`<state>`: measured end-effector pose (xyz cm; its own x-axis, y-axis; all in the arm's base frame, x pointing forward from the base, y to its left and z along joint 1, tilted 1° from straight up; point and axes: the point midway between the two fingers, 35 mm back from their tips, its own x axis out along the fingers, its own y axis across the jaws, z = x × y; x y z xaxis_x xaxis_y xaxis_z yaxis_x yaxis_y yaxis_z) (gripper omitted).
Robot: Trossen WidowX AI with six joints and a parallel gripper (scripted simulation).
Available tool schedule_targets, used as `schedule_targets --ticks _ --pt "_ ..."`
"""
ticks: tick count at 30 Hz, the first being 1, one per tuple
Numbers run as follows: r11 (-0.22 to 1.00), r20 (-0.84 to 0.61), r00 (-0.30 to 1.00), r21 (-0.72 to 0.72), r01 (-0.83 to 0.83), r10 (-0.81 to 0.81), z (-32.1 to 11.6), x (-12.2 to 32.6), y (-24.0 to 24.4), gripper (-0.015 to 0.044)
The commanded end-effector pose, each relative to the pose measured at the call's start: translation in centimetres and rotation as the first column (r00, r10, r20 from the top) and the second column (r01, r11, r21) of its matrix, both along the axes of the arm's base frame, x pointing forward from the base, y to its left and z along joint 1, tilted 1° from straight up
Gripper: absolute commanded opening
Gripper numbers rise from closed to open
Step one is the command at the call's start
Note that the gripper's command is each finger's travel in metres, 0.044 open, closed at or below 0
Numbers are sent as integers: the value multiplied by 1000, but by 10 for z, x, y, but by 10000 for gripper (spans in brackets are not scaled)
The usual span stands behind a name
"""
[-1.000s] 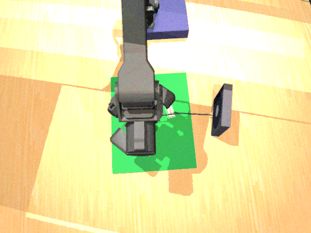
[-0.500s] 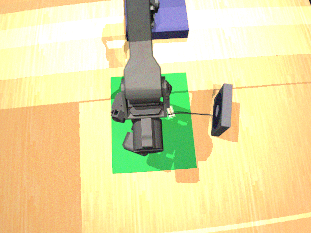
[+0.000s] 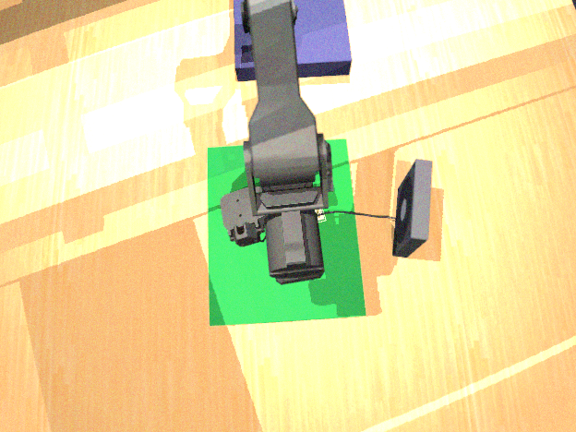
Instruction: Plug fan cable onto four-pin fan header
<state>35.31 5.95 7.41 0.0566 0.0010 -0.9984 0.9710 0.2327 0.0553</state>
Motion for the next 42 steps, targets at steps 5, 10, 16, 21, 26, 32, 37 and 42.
schedule_targets --ticks 5,10,16,21,26,32,37,42 --pt "957 -9 958 -21 -288 288 -2 -10 7 0" --pt "893 -13 893 -29 -449 449 -3 -14 12 0" --pt "780 -20 781 -37 -624 624 -3 -20 18 0" --pt "660 -26 661 -42 -750 750 -4 -25 23 0" --pt "520 -34 522 -46 -853 853 -4 -30 27 0" --pt "332 -43 334 -49 -942 942 -5 -36 32 0" --pt "163 -52 166 -50 -985 985 -5 -41 36 0" --pt "-10 -60 -7 -50 -999 998 -6 -46 40 0"
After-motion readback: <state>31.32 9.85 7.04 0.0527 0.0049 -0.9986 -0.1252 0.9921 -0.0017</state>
